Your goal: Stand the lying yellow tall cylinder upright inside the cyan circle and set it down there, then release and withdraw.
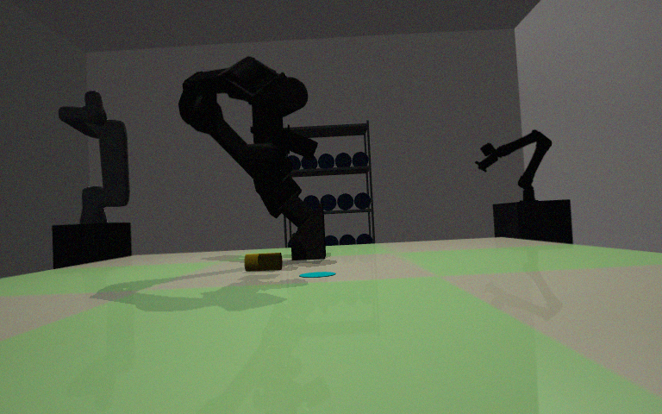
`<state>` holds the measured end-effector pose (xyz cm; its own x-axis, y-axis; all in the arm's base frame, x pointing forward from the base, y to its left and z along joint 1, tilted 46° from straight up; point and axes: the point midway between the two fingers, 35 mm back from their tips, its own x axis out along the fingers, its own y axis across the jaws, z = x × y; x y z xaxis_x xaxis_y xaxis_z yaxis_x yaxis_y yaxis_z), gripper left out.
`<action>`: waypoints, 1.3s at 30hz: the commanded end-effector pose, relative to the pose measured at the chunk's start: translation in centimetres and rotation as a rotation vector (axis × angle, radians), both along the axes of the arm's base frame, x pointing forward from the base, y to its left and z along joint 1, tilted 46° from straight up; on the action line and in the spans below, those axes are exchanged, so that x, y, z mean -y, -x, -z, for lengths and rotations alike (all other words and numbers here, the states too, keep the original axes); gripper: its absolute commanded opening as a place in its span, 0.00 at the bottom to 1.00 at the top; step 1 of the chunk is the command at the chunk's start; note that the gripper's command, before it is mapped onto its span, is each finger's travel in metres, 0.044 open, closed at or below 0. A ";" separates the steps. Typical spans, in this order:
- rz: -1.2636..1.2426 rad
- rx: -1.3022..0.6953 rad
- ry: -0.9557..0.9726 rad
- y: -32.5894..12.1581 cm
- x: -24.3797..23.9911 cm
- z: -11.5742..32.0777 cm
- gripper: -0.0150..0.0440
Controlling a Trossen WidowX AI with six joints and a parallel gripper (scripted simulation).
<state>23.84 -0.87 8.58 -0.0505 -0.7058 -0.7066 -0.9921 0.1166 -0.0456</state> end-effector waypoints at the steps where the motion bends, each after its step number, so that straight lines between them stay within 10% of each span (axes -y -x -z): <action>1: -0.009 -0.018 0.004 0.5 0.0 0.0 0.78; 14: -0.009 -0.017 0.009 1.2 7.7 7.5 0.78; 22: -0.009 -0.017 0.009 1.2 7.7 7.5 0.43; 39: -0.012 -0.016 -0.003 0.4 4.9 5.2 0.43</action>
